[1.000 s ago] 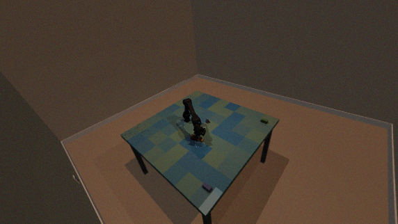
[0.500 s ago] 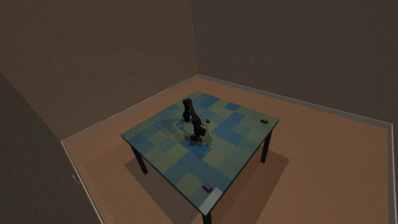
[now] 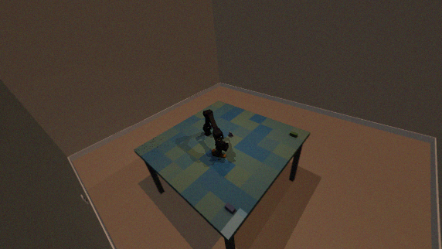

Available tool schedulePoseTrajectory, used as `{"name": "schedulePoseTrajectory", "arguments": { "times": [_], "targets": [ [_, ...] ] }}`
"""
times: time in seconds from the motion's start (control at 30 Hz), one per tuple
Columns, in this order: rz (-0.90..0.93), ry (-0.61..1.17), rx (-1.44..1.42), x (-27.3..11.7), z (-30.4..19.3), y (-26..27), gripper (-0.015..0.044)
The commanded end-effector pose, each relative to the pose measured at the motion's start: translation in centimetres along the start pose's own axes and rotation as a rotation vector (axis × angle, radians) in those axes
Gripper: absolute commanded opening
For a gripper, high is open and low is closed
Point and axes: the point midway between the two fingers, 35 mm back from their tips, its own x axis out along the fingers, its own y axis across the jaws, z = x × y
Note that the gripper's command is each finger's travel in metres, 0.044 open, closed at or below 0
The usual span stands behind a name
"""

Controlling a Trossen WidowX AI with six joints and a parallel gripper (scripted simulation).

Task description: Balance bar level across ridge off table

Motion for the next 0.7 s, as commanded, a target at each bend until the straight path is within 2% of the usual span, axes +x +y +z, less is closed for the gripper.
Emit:
{"name": "schedulePoseTrajectory", "arguments": {
  "times": [0.0,0.07,0.1,0.67],
  "targets": [
    [0.0,0.0,0.0,-0.2,0.0,0.0,0.0058],
    [0.0,0.0,0.0,-0.6,0.1,-0.1,0.0006],
    [0.0,0.0,0.0,-0.9,0.1,-0.1,0.0],
    [0.001,-0.002,-0.002,-5.3,0.3,-0.3,0.0]
  ]
}}
